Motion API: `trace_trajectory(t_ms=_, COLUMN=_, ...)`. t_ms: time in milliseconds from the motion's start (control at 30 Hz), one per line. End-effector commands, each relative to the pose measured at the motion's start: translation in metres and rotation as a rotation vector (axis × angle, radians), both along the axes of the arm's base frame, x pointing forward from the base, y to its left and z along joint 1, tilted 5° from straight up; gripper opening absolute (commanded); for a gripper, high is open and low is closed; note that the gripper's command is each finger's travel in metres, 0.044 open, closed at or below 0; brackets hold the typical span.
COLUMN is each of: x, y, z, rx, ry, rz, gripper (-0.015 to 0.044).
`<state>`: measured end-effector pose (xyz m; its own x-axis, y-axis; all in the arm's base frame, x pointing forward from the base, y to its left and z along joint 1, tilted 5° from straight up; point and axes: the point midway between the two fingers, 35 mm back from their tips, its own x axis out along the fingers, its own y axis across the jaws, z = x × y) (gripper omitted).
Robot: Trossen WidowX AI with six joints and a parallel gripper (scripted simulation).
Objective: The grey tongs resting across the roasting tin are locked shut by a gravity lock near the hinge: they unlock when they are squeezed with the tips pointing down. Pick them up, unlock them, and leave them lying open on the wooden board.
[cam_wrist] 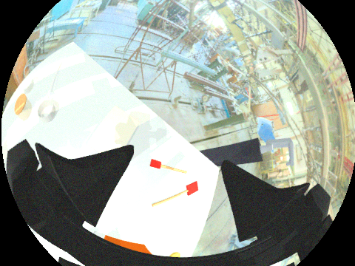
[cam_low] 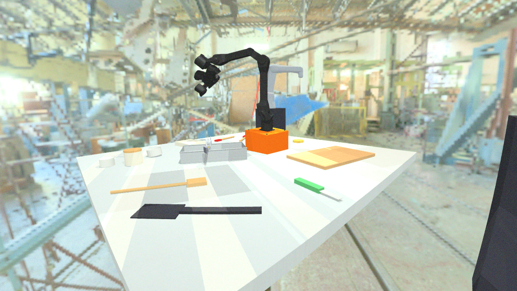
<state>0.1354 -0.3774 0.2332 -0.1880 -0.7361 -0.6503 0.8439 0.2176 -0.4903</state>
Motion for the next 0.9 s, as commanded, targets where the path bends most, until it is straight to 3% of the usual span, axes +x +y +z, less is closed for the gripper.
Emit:
trace_trajectory(t_ms=0, x=0.057, y=0.029, z=-0.043, rx=0.172, ry=0.127, rz=0.328, gripper=0.044)
trace_trajectory(t_ms=433, x=0.163, y=0.162, z=-0.144, rx=0.533, ry=0.439, rz=1.256, gripper=0.044)
trace_trajectory(t_ms=700, x=0.182, y=0.268, z=-0.194, rx=0.703, ry=0.587, rz=1.862, gripper=0.044)
trace_trajectory(t_ms=867, x=0.182, y=0.277, z=-0.197, rx=0.715, ry=0.596, rz=1.911, gripper=0.044)
